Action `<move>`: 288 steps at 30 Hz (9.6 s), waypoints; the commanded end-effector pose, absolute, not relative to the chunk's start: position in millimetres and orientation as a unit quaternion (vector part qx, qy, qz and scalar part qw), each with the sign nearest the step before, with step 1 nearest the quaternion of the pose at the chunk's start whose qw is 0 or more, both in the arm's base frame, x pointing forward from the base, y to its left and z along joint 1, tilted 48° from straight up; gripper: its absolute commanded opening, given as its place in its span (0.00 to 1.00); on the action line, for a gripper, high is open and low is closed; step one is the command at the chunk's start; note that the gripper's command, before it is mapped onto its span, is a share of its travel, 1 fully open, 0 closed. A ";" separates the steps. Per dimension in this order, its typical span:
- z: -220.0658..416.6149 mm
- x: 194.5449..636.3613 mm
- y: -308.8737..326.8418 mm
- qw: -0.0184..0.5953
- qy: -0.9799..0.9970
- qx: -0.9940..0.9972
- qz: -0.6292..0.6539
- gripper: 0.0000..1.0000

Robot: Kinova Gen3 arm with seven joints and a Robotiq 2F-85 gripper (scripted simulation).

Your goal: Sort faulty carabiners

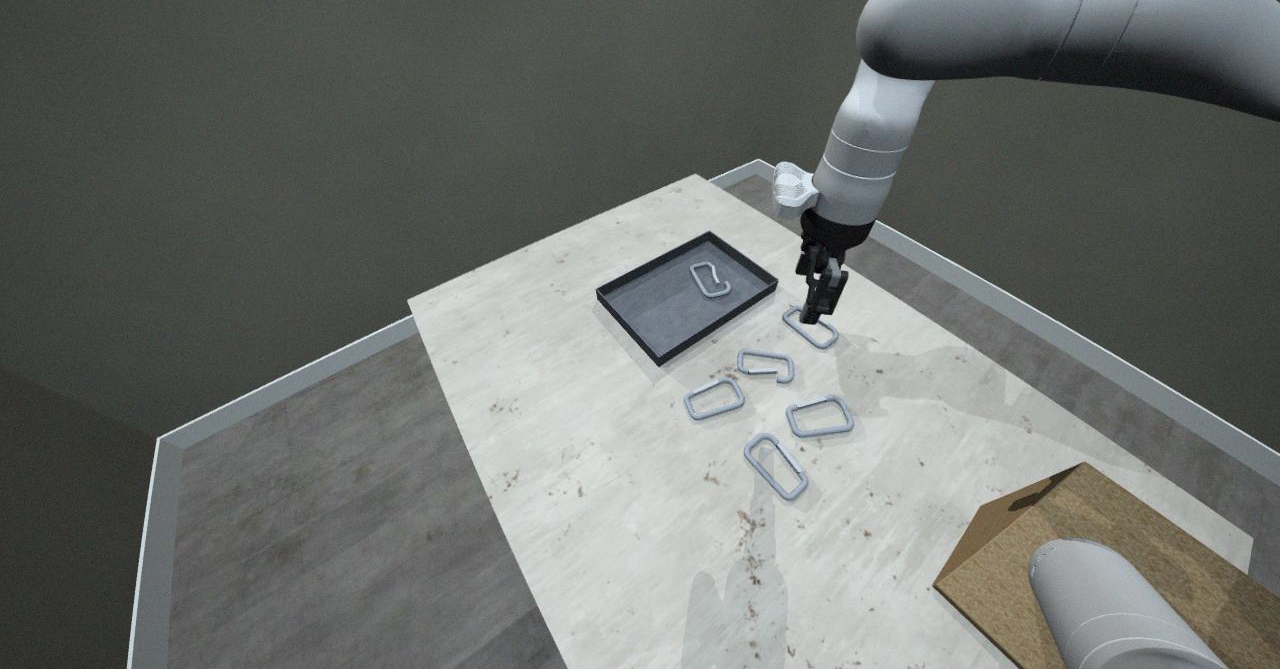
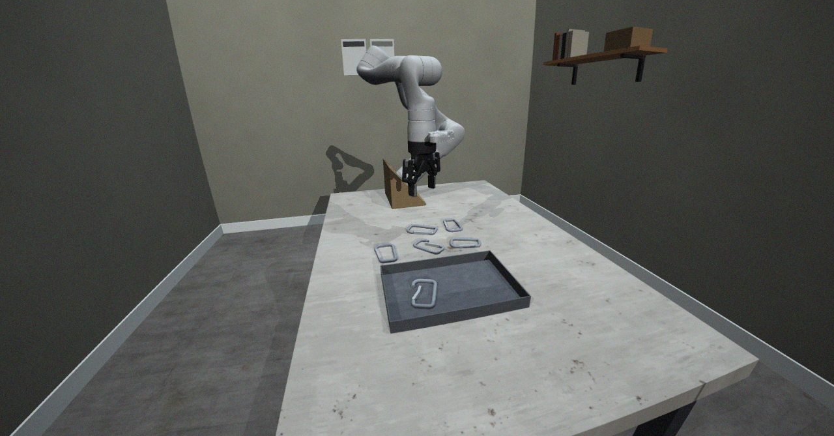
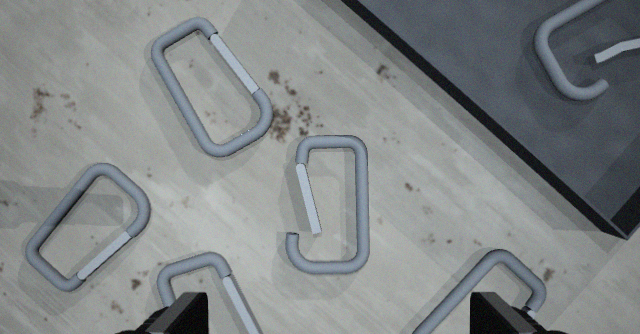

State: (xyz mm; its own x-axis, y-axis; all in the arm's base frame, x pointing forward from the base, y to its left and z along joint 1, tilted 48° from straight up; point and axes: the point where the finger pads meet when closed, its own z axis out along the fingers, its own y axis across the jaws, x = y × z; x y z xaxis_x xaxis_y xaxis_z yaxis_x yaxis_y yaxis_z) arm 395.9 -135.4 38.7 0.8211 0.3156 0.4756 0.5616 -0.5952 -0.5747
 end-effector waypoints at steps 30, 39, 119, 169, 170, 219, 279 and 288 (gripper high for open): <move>-25.2 387.3 -69.2 0.374 -0.256 -0.876 -0.169 1.00; -59.3 392.6 -32.1 0.373 -0.255 -0.876 -0.169 1.00; -73.3 397.2 -15.4 0.371 -0.253 -0.877 -0.172 0.00; -40.3 390.8 -52.6 0.371 -0.253 -0.877 -0.172 0.00; -19.7 386.4 -77.0 0.371 -0.254 -0.876 -0.172 0.00; 15.9 575.0 -74.3 0.374 -0.253 -0.876 -0.171 0.00; -33.7 610.2 -12.3 0.374 -0.255 -0.875 -0.170 0.00; -33.7 610.2 -12.3 0.374 -0.255 -0.875 -0.170 0.00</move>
State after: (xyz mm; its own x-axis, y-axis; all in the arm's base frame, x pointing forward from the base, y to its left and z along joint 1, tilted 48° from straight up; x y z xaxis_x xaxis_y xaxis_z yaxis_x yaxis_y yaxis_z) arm 610.1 -12.2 -33.9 0.8124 0.3188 0.4883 0.5733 -0.5898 -0.5687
